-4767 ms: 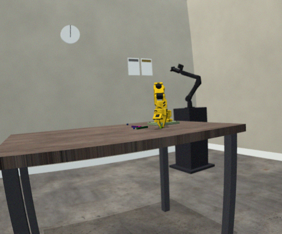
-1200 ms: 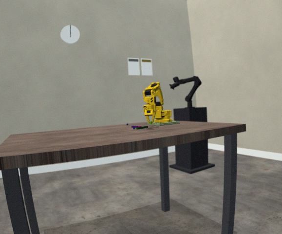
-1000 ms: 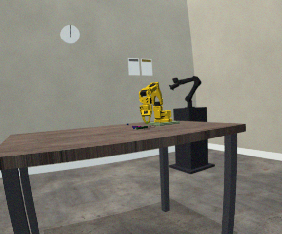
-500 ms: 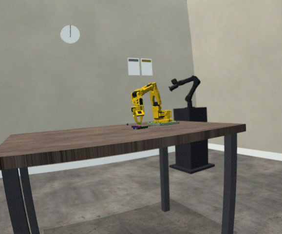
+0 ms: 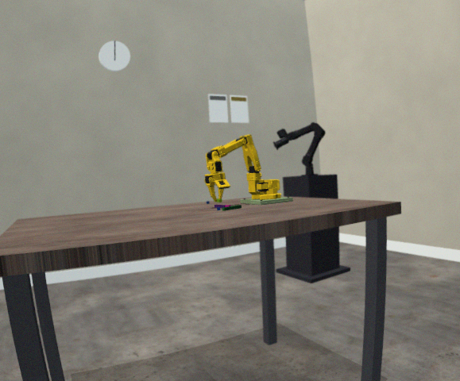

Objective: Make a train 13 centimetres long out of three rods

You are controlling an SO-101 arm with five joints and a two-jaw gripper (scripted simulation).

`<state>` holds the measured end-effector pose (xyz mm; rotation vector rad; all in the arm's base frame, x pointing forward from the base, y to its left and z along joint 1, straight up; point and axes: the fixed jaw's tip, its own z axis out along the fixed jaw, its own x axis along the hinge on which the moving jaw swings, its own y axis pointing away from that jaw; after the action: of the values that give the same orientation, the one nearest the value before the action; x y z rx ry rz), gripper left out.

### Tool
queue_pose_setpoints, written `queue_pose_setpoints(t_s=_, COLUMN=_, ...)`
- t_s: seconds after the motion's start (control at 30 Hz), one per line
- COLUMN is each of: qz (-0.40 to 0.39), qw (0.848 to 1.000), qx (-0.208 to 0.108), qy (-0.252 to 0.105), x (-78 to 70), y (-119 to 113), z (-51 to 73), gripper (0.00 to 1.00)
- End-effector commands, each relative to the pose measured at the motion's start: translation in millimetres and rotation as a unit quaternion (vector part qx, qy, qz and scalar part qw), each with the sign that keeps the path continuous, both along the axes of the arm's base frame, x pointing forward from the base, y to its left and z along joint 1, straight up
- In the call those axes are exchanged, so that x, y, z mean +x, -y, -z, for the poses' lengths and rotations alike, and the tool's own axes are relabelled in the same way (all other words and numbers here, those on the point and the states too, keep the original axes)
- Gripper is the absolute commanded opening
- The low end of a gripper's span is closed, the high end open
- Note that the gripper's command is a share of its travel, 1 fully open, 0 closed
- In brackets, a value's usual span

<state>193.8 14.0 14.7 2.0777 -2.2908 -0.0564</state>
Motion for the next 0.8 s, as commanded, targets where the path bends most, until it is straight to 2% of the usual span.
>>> queue_pose_setpoints(t_s=0.0, qz=-0.031, qw=0.999, qx=0.004, qy=0.012, x=1.2, y=14, z=-2.3, gripper=0.00)
queue_pose_setpoints(t_s=0.47, qz=-0.097, qw=0.995, qx=0.010, qy=0.012, x=-2.3, y=45, z=-1.3, gripper=0.00)
queue_pose_setpoints(t_s=0.77, qz=-0.118, qw=0.993, qx=0.012, qy=0.012, x=-4.2, y=54, z=-1.0, gripper=0.00)
